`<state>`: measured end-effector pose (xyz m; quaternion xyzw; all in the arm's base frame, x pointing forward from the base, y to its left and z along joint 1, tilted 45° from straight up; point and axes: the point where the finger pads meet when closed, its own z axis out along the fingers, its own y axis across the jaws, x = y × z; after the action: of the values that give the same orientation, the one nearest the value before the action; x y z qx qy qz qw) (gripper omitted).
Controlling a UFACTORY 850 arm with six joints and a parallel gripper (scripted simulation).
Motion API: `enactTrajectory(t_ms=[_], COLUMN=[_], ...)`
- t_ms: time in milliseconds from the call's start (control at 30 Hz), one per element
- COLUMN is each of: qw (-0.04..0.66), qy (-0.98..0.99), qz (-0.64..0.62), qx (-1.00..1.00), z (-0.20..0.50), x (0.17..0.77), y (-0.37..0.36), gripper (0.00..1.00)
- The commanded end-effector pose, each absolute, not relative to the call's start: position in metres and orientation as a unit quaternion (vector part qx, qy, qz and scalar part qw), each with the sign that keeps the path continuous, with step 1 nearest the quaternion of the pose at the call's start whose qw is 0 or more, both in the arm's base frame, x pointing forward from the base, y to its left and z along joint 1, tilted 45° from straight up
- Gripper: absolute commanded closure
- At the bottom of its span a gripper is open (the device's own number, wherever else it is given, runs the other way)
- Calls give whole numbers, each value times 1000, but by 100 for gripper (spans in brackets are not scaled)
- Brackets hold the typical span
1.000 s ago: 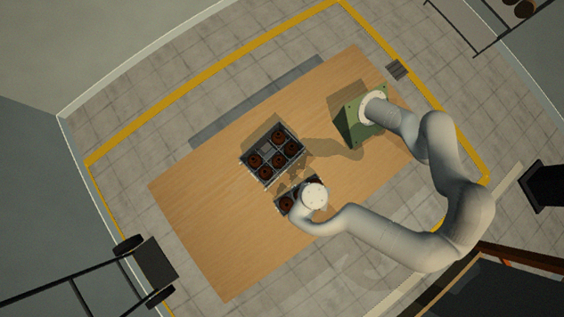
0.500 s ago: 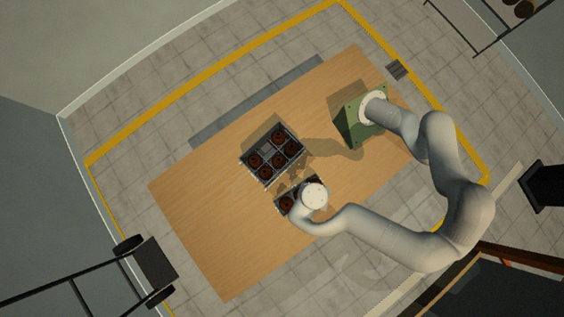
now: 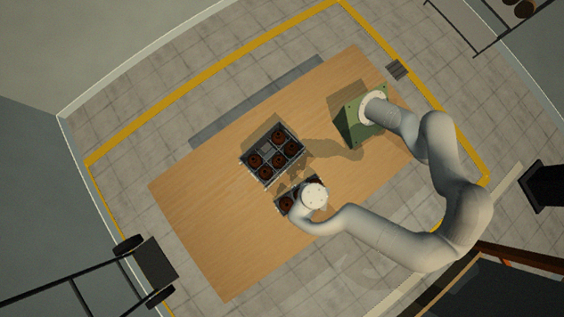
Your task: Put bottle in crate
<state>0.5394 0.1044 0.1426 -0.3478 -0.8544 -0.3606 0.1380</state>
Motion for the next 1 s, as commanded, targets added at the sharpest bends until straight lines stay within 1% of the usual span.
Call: enactTrajectory(t_ms=[0, 967], qw=[137, 137], qy=[-854, -854], qz=[-361, -361], qx=[-348, -348], z=[141, 121], x=[540, 541], y=[107, 126], gripper=[35, 35])
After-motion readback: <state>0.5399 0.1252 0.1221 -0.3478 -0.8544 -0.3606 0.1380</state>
